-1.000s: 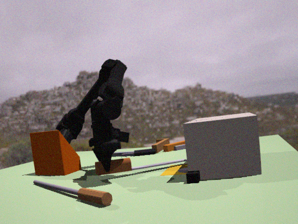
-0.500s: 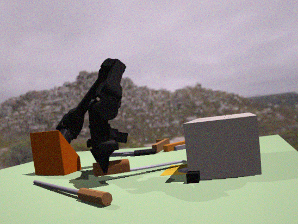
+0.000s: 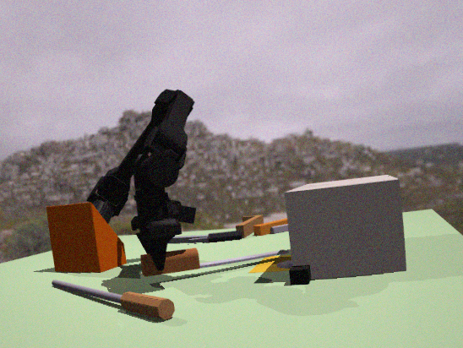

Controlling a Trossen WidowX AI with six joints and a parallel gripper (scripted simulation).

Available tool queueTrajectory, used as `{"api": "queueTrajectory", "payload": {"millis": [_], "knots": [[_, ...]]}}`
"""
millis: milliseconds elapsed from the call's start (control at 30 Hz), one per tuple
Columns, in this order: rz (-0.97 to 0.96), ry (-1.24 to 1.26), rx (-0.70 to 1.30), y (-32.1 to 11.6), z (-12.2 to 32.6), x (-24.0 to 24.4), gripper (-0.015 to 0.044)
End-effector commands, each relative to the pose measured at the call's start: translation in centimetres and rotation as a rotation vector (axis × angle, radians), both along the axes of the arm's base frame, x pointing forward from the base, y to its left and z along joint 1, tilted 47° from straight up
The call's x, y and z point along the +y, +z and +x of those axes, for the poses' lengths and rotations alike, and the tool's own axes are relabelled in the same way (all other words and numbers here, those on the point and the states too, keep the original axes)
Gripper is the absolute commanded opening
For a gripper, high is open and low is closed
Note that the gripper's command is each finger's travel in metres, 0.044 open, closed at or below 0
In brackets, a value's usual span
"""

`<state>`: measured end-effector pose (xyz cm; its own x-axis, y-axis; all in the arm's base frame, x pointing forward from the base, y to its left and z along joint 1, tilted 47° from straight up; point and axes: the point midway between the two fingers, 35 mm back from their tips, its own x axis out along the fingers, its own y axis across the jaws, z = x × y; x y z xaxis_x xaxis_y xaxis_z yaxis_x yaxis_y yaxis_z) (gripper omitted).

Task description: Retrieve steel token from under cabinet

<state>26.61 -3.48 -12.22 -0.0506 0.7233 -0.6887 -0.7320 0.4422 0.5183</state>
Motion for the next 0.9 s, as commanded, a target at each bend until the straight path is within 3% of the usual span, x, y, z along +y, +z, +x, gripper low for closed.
{"api": "queueTrajectory", "payload": {"millis": [0,867], "knots": [[-0.001,-0.010,-0.016,-0.2,0.5,-0.8,0.0000],[-0.003,-0.010,-0.017,-2.1,1.1,-2.6,0.0000]]}}
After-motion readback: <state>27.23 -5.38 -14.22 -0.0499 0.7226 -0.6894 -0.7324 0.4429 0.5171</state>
